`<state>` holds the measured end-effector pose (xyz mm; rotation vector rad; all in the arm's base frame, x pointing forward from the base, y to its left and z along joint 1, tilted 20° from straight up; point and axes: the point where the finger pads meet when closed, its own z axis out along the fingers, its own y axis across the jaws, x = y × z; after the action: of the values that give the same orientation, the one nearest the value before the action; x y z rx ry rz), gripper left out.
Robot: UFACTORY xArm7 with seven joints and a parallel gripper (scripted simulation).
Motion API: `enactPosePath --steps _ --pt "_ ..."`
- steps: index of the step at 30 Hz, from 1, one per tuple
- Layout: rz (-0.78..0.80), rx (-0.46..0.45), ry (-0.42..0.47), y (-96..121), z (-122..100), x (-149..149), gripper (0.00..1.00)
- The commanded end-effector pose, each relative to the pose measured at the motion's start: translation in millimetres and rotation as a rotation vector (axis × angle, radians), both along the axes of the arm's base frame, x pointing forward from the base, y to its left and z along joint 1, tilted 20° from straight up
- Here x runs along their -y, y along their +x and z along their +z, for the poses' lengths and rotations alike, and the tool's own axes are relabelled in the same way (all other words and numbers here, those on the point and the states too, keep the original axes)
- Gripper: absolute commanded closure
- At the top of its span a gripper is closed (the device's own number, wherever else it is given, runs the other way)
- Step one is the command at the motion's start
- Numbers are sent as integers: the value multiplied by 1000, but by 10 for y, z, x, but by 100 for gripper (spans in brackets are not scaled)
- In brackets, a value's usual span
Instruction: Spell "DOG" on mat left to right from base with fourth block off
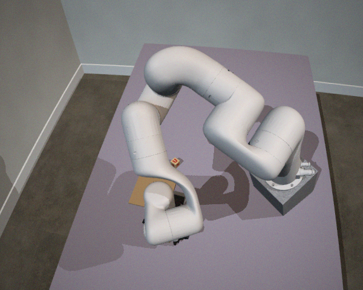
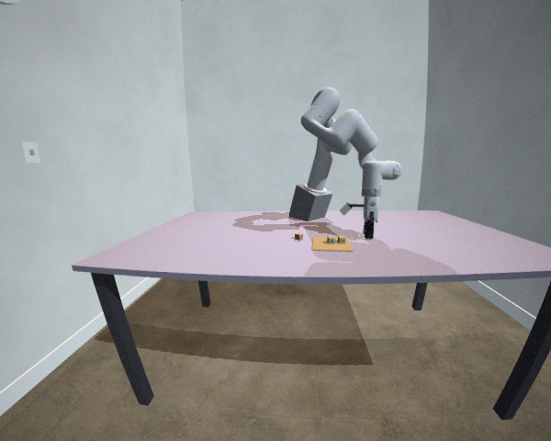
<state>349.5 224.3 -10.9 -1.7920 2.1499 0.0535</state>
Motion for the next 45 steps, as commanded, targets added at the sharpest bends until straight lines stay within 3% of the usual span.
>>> enactPosePath --steps 1,16,17,33,34,45 --pt "0 2 1 5 9 -4 37" --pt "0 2 1 5 9 -4 37" --pt "0 2 1 5 9 -4 58" --pt "0 2 1 5 9 -4 58" --pt "0 2 1 5 9 -4 79" --pt "0 2 1 5 9 -4 79"
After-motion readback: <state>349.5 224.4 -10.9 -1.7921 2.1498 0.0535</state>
